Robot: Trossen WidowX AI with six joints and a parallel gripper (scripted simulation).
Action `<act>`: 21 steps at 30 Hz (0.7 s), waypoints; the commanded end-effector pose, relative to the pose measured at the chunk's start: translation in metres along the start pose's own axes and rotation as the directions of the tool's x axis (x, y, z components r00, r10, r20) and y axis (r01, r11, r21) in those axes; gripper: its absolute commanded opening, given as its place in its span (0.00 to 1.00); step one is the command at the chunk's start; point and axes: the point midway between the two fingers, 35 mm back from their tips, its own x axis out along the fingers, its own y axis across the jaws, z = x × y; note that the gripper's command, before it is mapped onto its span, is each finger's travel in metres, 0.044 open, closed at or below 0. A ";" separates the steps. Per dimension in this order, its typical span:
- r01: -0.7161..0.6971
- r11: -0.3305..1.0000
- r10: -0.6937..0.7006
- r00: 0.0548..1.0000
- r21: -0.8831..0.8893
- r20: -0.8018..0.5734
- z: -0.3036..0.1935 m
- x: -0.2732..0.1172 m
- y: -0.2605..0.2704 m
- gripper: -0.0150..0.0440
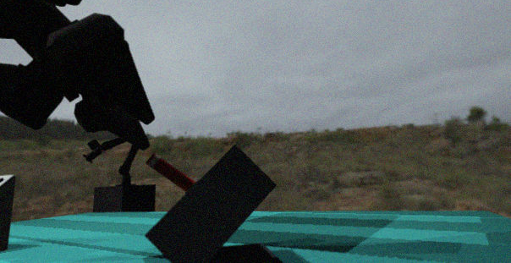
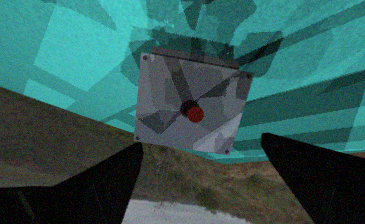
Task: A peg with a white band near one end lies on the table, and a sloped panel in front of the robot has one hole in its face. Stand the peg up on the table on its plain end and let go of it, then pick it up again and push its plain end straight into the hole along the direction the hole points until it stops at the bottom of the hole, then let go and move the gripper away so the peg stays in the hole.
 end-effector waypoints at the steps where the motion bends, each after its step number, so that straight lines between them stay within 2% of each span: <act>1: -0.008 1.000 0.008 1.000 0.005 -0.005 -0.001 -0.009 0.002 1.00; 21: -0.004 1.000 0.004 1.000 0.001 -0.004 0.000 -0.041 -0.003 1.00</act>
